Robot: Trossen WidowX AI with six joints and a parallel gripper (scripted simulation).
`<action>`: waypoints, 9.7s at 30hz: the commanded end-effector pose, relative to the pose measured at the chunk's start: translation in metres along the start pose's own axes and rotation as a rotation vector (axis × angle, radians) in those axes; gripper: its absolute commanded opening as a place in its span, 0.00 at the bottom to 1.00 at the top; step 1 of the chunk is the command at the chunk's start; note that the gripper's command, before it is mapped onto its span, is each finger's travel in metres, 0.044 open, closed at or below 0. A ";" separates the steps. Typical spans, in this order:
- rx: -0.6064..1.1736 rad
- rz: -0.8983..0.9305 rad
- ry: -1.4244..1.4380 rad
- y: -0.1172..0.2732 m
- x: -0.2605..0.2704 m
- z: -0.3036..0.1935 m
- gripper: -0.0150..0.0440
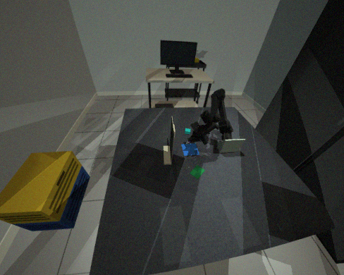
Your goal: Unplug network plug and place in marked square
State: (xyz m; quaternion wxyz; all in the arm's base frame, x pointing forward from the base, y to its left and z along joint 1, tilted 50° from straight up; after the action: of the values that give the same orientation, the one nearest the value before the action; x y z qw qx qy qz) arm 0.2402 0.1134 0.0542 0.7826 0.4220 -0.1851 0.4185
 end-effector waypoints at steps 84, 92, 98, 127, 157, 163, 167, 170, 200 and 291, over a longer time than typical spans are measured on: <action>-0.239 -0.281 -0.051 -0.035 -0.073 0.050 0.25; -0.240 -0.281 -0.051 -0.037 -0.074 0.052 0.25; -0.245 -0.280 -0.055 -0.036 -0.073 0.052 0.25; -0.241 -0.283 -0.055 -0.024 -0.069 0.047 0.52; -0.232 -0.288 -0.056 -0.006 -0.054 0.038 0.52; -0.231 -0.289 -0.057 -0.003 -0.049 0.035 0.52; -0.230 -0.290 -0.058 -0.001 -0.046 0.034 0.52; -0.229 -0.291 -0.058 0.001 -0.044 0.033 0.52; -0.229 -0.291 -0.057 0.021 -0.021 0.025 0.52; -0.232 -0.286 -0.054 0.101 0.076 -0.002 1.00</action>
State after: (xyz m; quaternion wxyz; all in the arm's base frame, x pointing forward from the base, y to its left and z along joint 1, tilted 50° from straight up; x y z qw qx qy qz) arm 0.2026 0.1828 0.1530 0.8722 0.3605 -0.1915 0.2695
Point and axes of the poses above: the point midway between the two fingers, 35 mm back from their tips, its own y axis back along the fingers, its own x axis across the jaws, z = x × y, the point moved 7 cm from there along y, back along the fingers, and after that the axes turned 11 degrees about -y, right-handed, at the moved point
